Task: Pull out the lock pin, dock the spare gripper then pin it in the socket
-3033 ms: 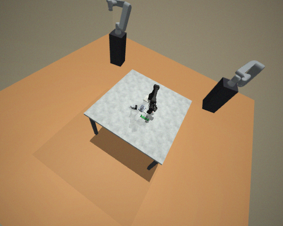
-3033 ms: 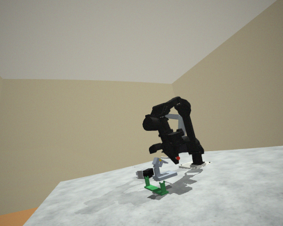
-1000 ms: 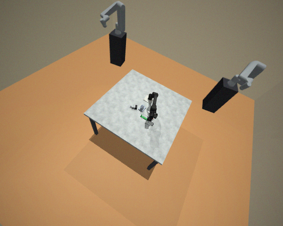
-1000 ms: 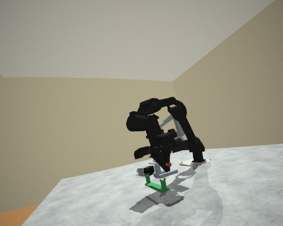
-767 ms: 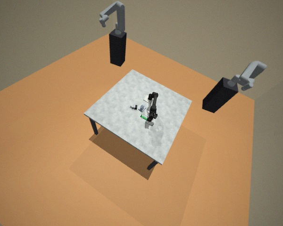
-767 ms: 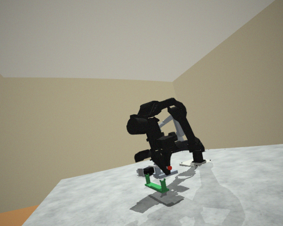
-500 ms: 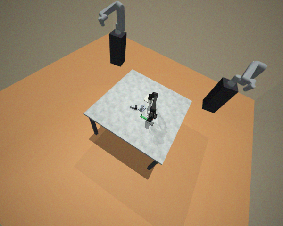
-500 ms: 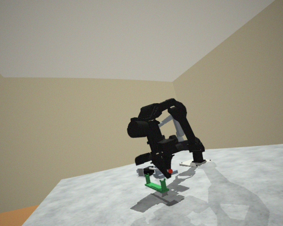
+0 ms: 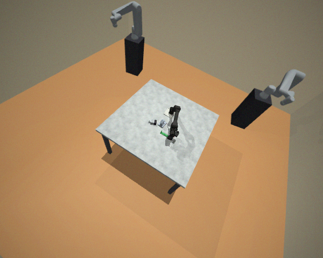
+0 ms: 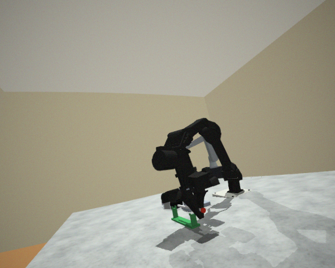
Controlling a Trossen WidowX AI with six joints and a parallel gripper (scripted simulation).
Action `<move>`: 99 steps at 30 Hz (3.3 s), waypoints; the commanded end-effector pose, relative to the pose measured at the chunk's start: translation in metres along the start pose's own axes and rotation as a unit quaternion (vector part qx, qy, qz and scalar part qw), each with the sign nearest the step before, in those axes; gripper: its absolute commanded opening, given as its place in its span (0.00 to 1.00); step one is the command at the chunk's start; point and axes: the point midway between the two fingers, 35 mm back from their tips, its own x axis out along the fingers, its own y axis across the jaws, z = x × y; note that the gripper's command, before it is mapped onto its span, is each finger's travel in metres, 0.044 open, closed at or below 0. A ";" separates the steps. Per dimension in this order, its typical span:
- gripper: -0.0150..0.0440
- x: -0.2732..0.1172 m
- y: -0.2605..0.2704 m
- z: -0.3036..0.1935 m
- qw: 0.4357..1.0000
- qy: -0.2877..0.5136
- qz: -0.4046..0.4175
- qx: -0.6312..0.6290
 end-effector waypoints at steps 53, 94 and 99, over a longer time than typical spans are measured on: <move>0.59 -0.040 0.005 0.007 1.000 0.005 0.011 0.007; 0.56 -0.055 0.002 -0.054 0.998 0.064 -0.015 0.000; 0.56 -0.049 0.001 -0.055 0.998 0.064 -0.015 0.000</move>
